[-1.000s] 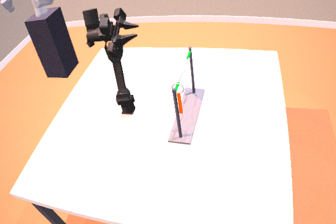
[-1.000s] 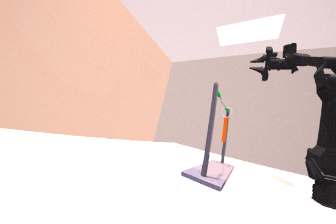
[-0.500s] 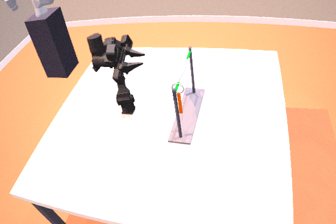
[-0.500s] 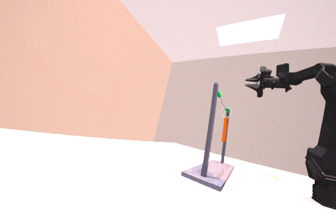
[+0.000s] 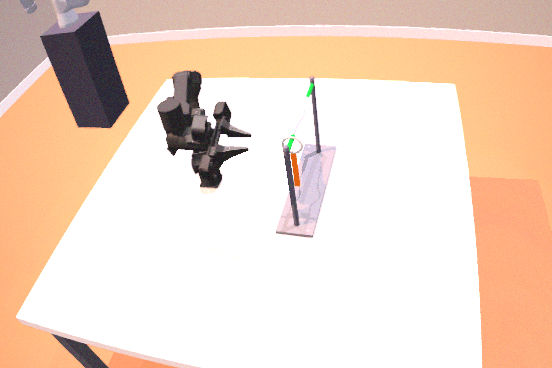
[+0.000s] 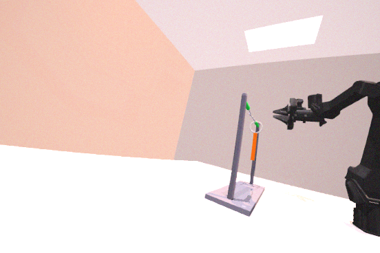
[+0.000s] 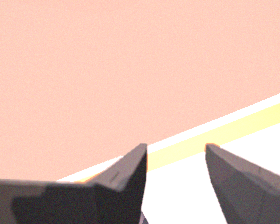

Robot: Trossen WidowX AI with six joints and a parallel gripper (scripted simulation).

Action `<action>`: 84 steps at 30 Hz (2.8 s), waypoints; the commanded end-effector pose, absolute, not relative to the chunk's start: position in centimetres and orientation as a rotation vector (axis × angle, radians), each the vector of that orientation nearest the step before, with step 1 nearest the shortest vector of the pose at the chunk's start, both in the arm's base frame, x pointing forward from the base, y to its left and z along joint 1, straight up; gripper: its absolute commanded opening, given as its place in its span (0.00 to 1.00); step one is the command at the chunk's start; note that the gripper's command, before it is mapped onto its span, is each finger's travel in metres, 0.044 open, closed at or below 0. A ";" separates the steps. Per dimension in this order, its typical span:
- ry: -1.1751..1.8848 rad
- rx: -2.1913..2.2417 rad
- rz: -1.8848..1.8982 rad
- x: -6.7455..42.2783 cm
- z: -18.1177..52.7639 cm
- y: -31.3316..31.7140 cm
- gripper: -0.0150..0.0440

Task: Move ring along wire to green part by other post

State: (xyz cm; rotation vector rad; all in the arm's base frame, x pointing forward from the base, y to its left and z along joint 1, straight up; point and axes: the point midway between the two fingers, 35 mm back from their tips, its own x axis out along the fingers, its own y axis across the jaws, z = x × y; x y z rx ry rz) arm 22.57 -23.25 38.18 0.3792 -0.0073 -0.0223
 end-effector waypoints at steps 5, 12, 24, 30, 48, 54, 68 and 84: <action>0.020 0.323 -0.027 22.8 31.7 -22.1 0.53; 0.052 0.279 -0.027 22.5 26.4 -19.7 0.53; 0.114 0.202 -0.019 21.2 17.3 -14.8 0.53; 0.147 0.163 -0.010 20.4 12.7 -12.0 0.53; 0.122 0.032 -0.032 23.3 13.6 -11.0 0.53; 0.077 -0.008 -0.045 24.9 15.3 -10.8 0.53; 0.077 -0.008 -0.045 25.9 15.5 -11.0 0.53; 0.076 -0.008 -0.045 28.1 15.6 -11.3 0.53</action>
